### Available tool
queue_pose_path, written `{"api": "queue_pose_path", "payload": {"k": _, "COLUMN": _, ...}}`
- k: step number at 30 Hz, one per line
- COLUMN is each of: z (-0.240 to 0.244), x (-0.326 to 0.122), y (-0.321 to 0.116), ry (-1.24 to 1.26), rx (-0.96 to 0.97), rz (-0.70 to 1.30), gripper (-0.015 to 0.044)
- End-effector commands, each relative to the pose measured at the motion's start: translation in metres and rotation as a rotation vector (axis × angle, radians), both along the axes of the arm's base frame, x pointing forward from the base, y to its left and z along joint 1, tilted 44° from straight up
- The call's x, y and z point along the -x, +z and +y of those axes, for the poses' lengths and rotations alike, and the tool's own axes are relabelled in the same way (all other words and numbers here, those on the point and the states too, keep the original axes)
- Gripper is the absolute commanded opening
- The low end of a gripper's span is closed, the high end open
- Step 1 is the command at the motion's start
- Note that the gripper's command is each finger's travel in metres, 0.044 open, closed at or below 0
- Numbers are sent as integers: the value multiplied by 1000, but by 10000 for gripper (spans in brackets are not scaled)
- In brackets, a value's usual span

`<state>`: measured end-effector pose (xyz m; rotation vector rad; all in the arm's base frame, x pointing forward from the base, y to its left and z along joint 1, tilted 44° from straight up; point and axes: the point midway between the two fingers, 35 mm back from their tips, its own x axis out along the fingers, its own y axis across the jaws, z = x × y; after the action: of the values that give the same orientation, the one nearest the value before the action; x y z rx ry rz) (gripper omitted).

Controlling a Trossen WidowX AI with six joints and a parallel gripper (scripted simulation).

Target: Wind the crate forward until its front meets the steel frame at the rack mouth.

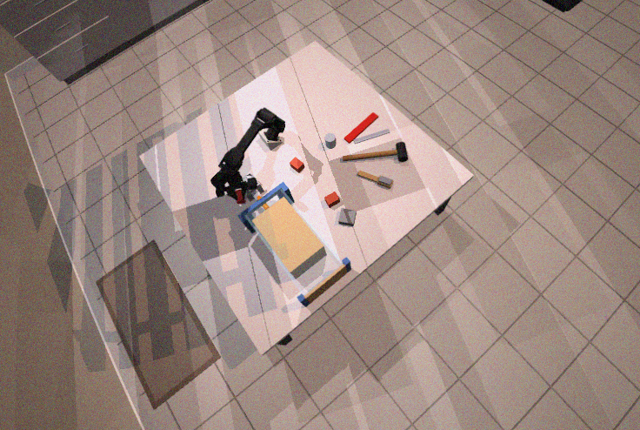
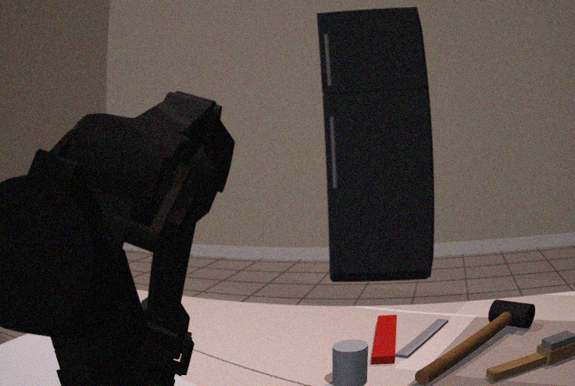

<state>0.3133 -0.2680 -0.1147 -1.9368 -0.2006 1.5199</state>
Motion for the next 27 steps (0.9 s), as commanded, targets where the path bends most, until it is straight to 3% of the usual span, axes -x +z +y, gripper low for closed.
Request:
{"api": "queue_pose_path", "payload": {"k": 1, "z": 24, "x": -13, "y": 12, "ry": 22, "rx": -60, "rz": -20, "gripper": 0}}
{"api": "queue_pose_path", "payload": {"k": 27, "z": 45, "x": -17, "y": 30, "ry": 22, "rx": -62, "rz": -20, "gripper": 0}}
